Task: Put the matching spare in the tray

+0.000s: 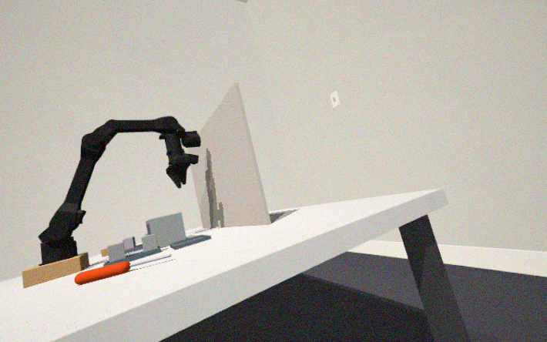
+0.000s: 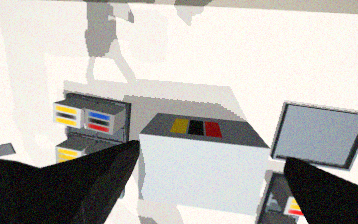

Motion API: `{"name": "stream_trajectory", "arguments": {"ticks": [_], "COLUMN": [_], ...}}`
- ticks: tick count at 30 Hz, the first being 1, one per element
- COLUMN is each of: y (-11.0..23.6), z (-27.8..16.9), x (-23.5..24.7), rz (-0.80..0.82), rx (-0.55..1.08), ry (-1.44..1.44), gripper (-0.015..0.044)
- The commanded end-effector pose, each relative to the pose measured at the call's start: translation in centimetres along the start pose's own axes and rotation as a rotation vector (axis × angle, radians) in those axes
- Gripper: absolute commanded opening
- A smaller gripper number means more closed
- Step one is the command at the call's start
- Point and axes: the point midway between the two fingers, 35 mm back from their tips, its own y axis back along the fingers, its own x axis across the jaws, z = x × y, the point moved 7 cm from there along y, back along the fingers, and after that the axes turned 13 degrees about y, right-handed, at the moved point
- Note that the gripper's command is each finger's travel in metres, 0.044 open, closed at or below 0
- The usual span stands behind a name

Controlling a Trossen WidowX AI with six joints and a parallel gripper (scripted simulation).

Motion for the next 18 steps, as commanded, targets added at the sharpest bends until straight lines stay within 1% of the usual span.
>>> {"name": "stream_trajectory", "arguments": {"ticks": [1, 3, 8, 13, 18], "y": [0.0, -0.1, -1.1, -2.7, -4.9], "z": [0.0, -0.2, -2.6, -7.1, -12.8], "x": [-0.1, 1.1, 8.7, 15.1, 19.4], "rz": [-0.004, -0.002, 0.009, 0.018, 0.025], "rx": [0.004, 0.004, 0.005, 0.005, 0.004], "ry": [-0.005, 0.046, 0.424, 0.817, 1.211], "gripper": [0.0440, 0.0440, 0.0440, 0.0440, 0.0440]}}
